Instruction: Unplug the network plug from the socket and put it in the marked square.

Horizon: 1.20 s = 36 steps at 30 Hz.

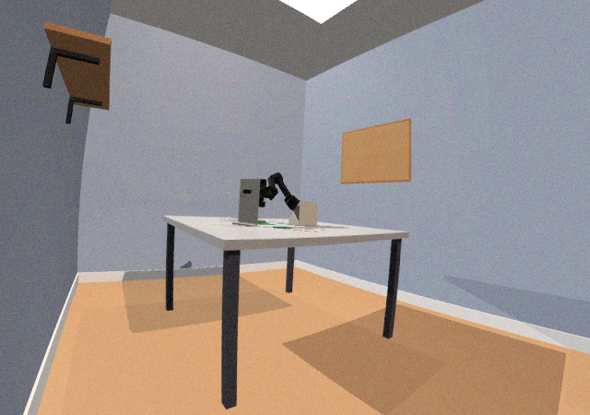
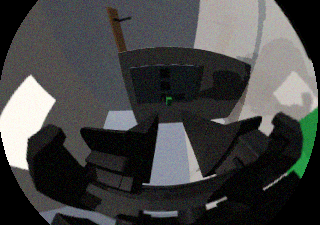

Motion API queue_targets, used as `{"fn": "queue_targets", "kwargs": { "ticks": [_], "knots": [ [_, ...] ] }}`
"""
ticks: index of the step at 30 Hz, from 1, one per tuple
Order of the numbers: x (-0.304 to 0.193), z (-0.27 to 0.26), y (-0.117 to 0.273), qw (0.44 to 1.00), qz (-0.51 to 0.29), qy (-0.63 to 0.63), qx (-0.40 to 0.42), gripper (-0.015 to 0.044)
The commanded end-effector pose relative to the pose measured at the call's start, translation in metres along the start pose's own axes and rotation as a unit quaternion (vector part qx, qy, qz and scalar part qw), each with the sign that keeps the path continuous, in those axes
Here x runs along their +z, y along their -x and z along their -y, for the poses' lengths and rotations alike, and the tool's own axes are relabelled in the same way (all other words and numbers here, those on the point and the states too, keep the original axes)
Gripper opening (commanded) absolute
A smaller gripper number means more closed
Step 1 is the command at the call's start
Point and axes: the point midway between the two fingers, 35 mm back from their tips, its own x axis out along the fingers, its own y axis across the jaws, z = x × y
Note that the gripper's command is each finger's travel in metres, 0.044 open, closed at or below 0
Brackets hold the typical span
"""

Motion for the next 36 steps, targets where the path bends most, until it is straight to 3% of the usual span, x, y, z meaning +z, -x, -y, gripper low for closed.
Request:
{"fn": "queue_targets", "kwargs": {
  "ticks": [1, 25, 27, 36],
  "knots": [
    [0.004, 0.0, -0.007, 1.0, 0.003, -0.002, -0.001, 0.0156],
    [0.011, 0.001, -0.039, 1.0, 0.004, -0.002, 0.0, 0.0156],
    [0.011, 0.001, -0.039, 1.0, 0.004, -0.002, 0.0, 0.0104],
    [0.011, 0.001, -0.039, 1.0, 0.004, -0.002, 0.0, 0.0044]
  ]
}}
